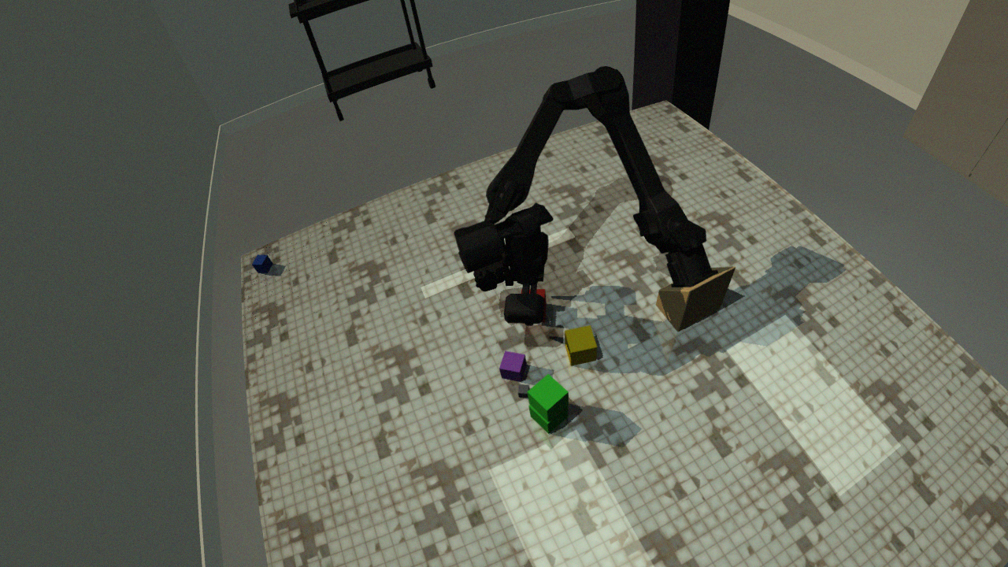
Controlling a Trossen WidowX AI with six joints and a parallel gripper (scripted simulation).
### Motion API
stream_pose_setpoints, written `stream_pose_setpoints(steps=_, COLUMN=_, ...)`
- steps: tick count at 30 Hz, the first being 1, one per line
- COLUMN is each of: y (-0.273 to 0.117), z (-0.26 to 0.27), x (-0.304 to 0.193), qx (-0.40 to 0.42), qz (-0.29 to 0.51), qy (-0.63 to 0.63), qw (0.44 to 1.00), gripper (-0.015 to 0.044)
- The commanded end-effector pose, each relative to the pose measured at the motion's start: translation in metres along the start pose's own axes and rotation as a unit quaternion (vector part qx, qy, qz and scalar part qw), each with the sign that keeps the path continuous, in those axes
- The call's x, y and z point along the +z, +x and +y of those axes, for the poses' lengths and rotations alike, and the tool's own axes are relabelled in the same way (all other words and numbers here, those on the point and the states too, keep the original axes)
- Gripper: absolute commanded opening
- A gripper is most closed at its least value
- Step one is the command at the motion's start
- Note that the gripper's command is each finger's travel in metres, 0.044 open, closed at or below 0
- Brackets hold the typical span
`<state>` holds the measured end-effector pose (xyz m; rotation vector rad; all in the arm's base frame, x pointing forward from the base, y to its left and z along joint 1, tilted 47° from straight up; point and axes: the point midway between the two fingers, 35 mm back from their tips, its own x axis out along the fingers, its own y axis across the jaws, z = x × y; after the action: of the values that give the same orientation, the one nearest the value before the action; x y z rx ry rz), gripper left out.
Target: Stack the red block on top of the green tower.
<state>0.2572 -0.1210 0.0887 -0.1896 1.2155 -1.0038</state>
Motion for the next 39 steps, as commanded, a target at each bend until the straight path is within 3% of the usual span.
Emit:
stream_pose_setpoints(steps=1, y=0.008, z=0.000, x=-0.002, qx=-0.003, qz=0.002, qy=-0.005, qw=1.000, gripper=0.0440)
stream_pose_setpoints(steps=26, y=0.021, z=-0.001, x=-0.003, qx=-0.003, qz=0.001, qy=-0.003, qw=1.000, gripper=0.0440)
stream_pose_setpoints(steps=36, y=0.021, z=-0.001, x=-0.003, qx=-0.003, qz=0.001, qy=-0.003, qw=1.000, gripper=0.0177)
stream_pose_setpoints(steps=39, y=0.021, z=-0.001, x=-0.003, qx=-0.003, qz=0.001, qy=-0.003, qw=1.000, gripper=0.0157)
